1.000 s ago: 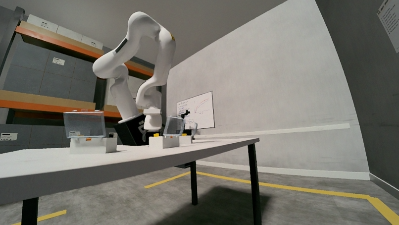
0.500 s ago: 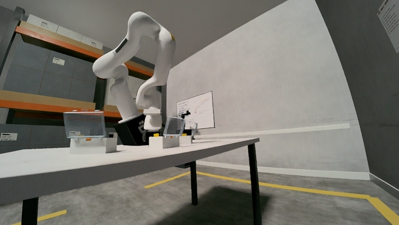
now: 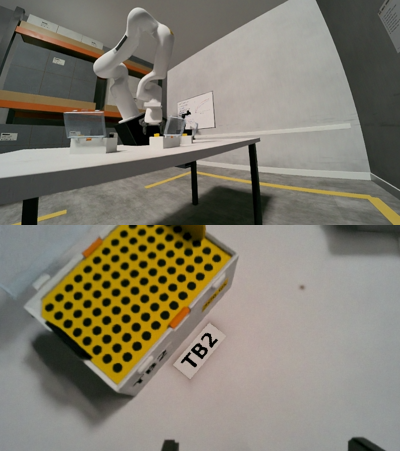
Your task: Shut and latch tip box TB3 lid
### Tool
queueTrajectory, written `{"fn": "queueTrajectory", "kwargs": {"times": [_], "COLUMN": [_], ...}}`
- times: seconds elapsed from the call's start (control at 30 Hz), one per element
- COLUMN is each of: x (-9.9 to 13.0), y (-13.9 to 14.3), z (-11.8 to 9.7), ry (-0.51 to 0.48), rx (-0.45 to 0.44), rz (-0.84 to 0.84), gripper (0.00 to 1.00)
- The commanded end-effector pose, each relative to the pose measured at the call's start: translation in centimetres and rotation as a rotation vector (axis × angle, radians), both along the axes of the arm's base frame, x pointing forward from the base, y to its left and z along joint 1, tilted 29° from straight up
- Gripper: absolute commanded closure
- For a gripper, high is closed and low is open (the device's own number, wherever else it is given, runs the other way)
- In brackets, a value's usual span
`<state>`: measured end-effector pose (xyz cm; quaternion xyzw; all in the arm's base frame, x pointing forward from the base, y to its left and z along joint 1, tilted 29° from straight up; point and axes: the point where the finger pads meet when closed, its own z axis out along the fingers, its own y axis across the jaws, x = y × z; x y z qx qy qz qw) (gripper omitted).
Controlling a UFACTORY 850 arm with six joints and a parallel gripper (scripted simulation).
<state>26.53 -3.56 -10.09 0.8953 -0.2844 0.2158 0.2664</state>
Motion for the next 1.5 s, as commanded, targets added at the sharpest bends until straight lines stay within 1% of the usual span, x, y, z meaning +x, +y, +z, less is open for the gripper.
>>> {"fn": "queueTrajectory", "kwargs": {"times": [0.0,0.37,0.43,0.63,0.9,0.93,1.0,1.47], "x": [0.0,-0.2,-0.2,-0.3,-0.3,-0.3,-0.3,-1.1], "y": [1.2,3.8,3.8,5.1,5.1,5.6,5.6,11.7], "z": [2.1,6.9,6.9,9.3,9.3,9.0,9.0,5.7], "ry": [0.001,0.0,0.0,0.0,0.0,0.016,0.016,0.239], "rx": [-0.002,-0.002,-0.002,-0.002,-0.002,-0.003,-0.003,-0.018], "rz": [-0.001,-0.001,-0.001,-0.001,-0.001,0.029,0.029,0.438], "gripper": [0.0,0.0,0.0,0.0,0.0,0.0,0.0,0.0]}}
